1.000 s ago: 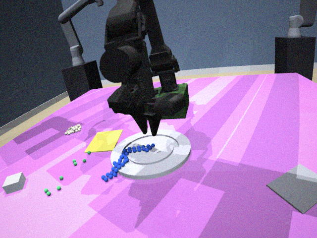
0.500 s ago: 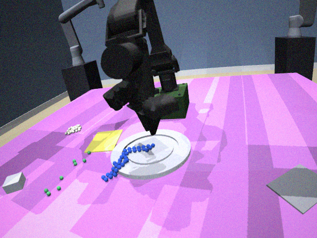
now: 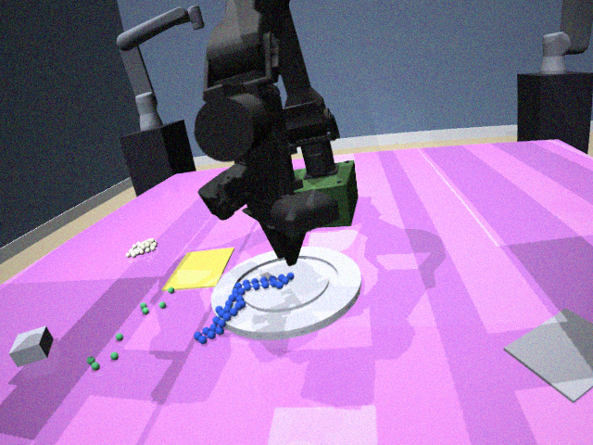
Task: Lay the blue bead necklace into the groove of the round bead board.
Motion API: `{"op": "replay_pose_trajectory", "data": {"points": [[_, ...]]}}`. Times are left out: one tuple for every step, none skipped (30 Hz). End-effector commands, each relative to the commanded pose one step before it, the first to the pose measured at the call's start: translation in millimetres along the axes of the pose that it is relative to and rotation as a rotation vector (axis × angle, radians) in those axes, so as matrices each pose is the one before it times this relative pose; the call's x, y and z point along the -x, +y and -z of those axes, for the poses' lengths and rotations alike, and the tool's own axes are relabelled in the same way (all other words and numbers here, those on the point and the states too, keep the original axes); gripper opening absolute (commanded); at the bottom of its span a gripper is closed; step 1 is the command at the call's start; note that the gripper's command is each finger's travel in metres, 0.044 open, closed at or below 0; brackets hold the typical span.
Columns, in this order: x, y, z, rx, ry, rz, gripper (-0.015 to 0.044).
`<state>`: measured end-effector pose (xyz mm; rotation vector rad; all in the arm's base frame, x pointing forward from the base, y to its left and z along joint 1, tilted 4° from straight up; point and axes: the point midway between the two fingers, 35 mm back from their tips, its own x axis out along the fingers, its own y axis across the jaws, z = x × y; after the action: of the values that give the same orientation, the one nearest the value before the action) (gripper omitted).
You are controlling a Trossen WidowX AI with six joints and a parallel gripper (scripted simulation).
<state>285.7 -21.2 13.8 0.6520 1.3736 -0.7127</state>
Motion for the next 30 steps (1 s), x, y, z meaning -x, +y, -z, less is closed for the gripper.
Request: {"op": "replay_pose_trajectory", "data": {"points": [[-7.38,-1.25,0.85,-0.0015,0.00459,0.00642,0.012],[-1.64,-0.13,0.09,-0.0004,0.00036,0.00062,0.012],[-1.63,-0.14,0.09,-0.0004,0.00036,0.00062,0.012],[-1.63,-0.14,0.1,-0.0004,0.00037,0.00062,0.012],[-1.63,-0.15,0.1,-0.0004,0.00037,0.00062,0.012],[-1.63,-0.16,0.11,-0.0004,0.00037,0.00062,0.012],[-1.62,-0.16,0.12,-0.0004,0.00037,0.00062,0.012],[-1.62,-0.17,0.12,-0.0004,0.00037,0.00062,0.012],[-1.62,-0.18,0.13,-0.0004,0.00037,0.00062,0.012],[-1.62,-0.19,0.14,-0.0004,0.00037,0.00062,0.012],[-1.61,-0.19,0.14,-0.0004,0.00037,0.00062,0.012],[-1.61,-0.2,0.15,-0.0004,0.00037,0.00062,0.012],[-1.61,-0.21,0.16,-0.0004,0.00037,0.00062,0.012],[-1.29,-0.17,0.13,-0.0003,0.0003,0.0005,0.012],[-0.78,-0.11,0.08,-0.0002,0.00018,0.00031,0.012],[-0.26,-0.04,0.03,-0.0001,0.00006,0.0001,0.012],[0.0,0.0,0.0,0.0,0.0,0.0,0.012],[0.0,0.0,0.0,0.0,0.0,0.0,0.012],[0.0,0.0,0.0,0.0,0.0,0.0,0.012],[0.0,0.0,0.0,0.0,0.0,0.0,0.012],[0.0,0.0,0.0,0.0,0.0,0.0,0.012],[0.0,0.0,0.0,0.0,0.0,0.0,0.012],[0.0,0.0,0.0,0.0,0.0,0.0,0.012],[2.36,1.25,-0.58,0.0007,-0.00217,-0.00591,0.0094],[0.0,0.0,0.0,0.0,0.0,0.0,0.0067],[0.0,0.0,0.0,0.0,0.0,0.0,0.0041],[0.0,0.0,0.0,0.0,0.0,0.0,0.0015],[0.0,0.0,0.0,0.0,0.0,0.0,0.0],[0.0,0.0,0.0,0.0,0.0,0.0,0.0],[0.0,0.0,0.0,0.0,0.0,0.0,0.0]]}}
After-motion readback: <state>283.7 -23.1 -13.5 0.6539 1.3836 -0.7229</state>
